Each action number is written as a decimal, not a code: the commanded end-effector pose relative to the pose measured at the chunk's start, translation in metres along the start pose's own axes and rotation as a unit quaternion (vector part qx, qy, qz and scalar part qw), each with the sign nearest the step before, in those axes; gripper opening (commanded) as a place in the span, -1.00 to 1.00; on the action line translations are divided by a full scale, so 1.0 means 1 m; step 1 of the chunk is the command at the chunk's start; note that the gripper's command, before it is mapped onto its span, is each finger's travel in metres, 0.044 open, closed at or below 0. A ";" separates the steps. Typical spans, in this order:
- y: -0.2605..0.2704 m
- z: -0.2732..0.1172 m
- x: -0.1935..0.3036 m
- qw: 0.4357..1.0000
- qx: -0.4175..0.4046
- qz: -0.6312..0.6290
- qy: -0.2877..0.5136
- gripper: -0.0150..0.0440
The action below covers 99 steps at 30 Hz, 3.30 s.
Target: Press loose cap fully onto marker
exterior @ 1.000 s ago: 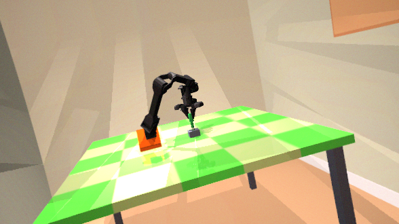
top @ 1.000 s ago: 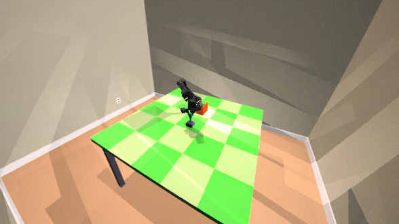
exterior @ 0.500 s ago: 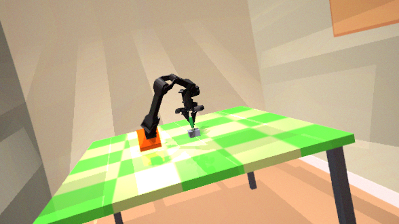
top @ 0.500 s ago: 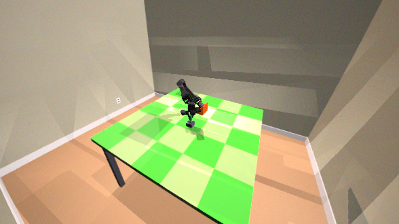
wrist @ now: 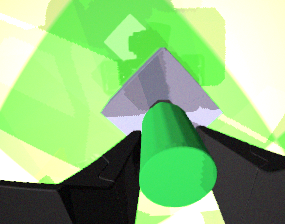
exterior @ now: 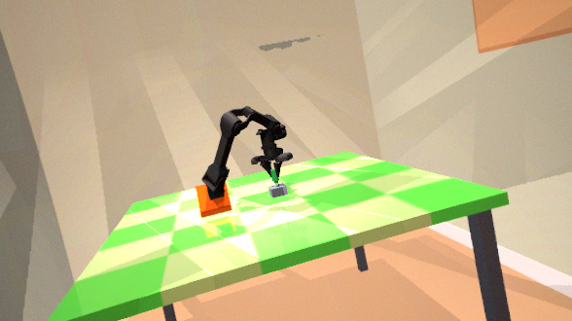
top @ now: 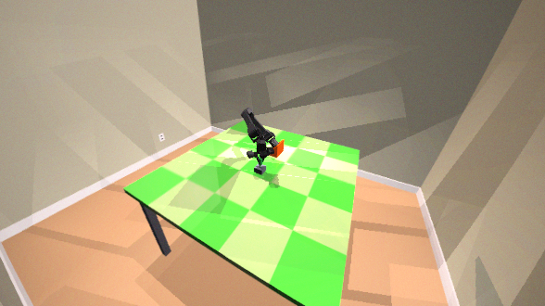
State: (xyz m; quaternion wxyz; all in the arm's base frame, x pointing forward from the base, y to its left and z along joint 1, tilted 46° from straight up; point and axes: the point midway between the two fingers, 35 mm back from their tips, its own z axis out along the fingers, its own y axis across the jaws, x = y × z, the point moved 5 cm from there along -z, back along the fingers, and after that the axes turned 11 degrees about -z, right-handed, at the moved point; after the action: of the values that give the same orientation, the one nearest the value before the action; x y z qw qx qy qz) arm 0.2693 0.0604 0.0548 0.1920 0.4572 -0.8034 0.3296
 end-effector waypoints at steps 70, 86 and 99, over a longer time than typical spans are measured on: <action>0.004 -0.049 -0.001 0.910 0.002 0.415 0.000 -0.49; 0.004 -0.026 -0.001 0.910 0.002 0.416 0.000 -0.49; 0.002 -0.037 -0.004 0.910 0.002 0.414 -0.007 -0.49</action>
State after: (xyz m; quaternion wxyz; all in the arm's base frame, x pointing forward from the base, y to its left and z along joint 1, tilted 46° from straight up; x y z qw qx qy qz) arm 0.2681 0.0840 0.0729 0.0340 0.0837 -0.9210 0.3789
